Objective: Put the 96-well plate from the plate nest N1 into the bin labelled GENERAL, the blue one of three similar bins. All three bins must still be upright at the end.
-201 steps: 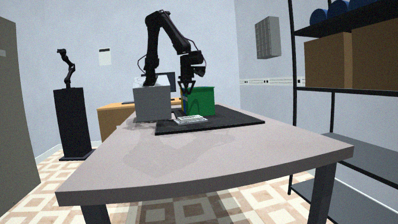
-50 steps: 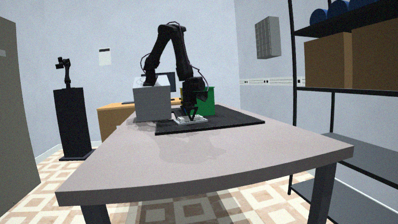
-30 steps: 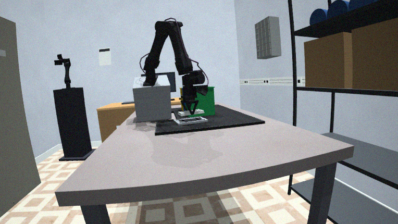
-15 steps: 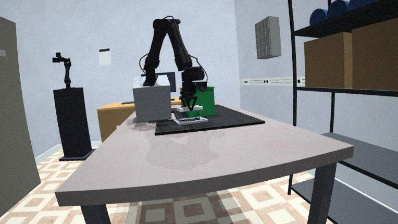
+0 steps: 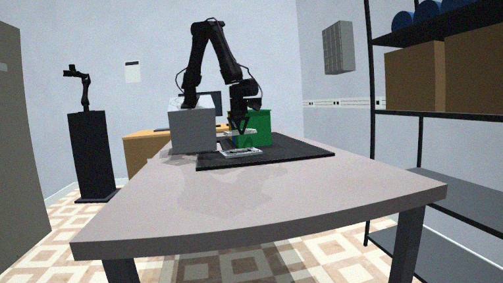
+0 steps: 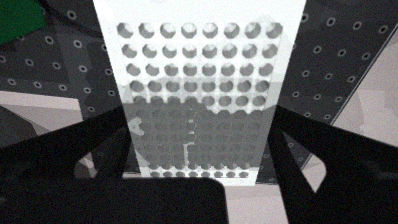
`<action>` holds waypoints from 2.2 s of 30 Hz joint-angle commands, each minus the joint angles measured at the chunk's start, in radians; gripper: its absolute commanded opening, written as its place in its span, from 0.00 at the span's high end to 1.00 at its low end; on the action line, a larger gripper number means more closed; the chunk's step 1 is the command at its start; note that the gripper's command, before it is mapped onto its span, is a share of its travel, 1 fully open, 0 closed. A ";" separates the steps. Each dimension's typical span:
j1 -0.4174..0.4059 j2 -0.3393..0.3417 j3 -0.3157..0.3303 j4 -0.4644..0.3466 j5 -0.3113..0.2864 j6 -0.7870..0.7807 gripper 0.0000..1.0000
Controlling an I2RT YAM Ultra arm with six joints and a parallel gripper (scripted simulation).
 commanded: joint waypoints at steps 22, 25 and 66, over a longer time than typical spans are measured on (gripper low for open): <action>0.037 -0.139 0.037 -0.154 0.007 0.032 1.00; 0.041 -0.158 0.041 -0.177 0.008 0.036 1.00; 0.088 -0.333 0.109 -0.430 0.021 0.083 1.00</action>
